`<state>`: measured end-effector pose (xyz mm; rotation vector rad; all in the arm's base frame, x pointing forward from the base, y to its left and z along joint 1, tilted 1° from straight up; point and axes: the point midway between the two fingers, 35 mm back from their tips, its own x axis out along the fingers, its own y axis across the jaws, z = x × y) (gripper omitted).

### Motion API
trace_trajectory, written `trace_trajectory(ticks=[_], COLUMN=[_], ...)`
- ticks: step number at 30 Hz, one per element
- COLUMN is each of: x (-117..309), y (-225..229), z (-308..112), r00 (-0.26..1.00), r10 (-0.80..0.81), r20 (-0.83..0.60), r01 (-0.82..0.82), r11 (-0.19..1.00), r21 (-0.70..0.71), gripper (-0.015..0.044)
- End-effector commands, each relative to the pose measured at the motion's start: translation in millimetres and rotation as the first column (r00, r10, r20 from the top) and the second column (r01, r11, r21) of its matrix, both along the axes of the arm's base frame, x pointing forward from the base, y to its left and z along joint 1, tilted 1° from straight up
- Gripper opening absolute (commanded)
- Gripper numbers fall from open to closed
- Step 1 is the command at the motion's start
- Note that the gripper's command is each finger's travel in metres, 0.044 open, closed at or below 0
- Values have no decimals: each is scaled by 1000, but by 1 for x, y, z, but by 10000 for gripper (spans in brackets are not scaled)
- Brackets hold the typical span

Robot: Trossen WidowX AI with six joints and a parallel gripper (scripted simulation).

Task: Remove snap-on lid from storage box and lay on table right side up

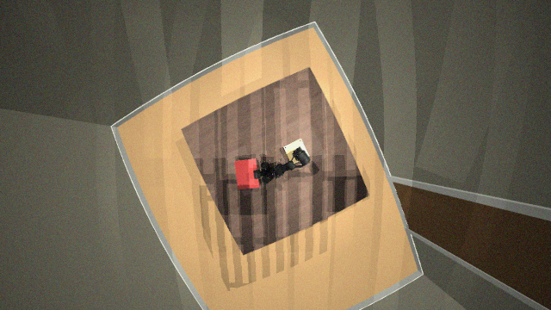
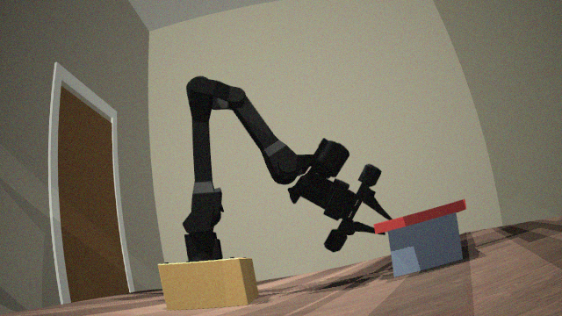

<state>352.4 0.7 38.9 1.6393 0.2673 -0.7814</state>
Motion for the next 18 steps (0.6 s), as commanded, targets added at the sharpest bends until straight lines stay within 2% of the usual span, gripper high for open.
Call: trace_trajectory(ticks=[1,18], x=[0,-1], y=[0,0], z=[1,4], r00=[1000,1000], r10=[0,0], r20=[0,0], r01=[0,0], r11=[1000,1000], r21=[0,0], gripper=[0,0])
